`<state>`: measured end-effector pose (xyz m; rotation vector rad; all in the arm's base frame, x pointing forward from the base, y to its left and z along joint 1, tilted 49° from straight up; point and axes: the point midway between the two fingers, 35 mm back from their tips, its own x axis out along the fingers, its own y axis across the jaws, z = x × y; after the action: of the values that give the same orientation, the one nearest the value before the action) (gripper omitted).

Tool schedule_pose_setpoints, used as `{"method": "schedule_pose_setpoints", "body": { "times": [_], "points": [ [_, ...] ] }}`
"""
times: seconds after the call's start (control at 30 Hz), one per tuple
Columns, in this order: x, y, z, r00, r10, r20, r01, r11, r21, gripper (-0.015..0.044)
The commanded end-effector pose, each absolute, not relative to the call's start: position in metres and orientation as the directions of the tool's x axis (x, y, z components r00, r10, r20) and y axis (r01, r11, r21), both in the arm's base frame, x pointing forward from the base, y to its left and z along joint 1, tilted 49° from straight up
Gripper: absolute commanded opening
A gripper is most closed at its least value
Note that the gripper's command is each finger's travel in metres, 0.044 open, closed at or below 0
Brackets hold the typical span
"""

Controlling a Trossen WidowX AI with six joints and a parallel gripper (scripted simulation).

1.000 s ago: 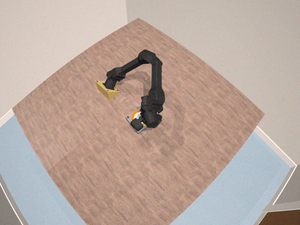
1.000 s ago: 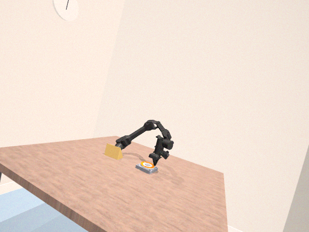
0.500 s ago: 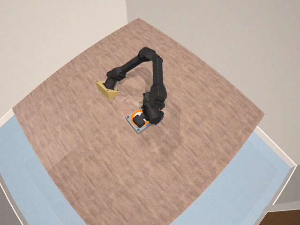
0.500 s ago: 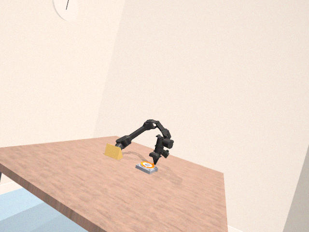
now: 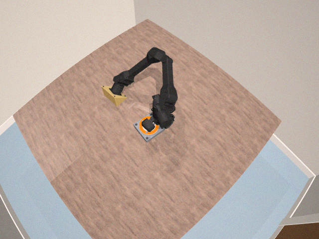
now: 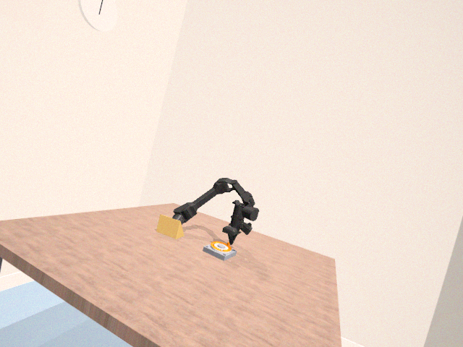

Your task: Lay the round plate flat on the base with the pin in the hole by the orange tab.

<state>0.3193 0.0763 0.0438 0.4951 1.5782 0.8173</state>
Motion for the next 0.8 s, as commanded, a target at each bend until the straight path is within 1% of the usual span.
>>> {"method": "schedule_pose_setpoints", "body": {
  "times": [0.0,0.6,0.77],
  "points": [
    [0.314,0.079,0.045,-0.189,0.722,-0.665,-0.122,0.655,0.746,0.0],
    [0.305,0.08,0.048,-0.189,0.722,-0.665,-0.122,0.655,0.746,0.0],
    [0.31,0.066,0.06,-0.189,0.721,-0.667,-0.122,0.656,0.744,0.0]
  ]
}}
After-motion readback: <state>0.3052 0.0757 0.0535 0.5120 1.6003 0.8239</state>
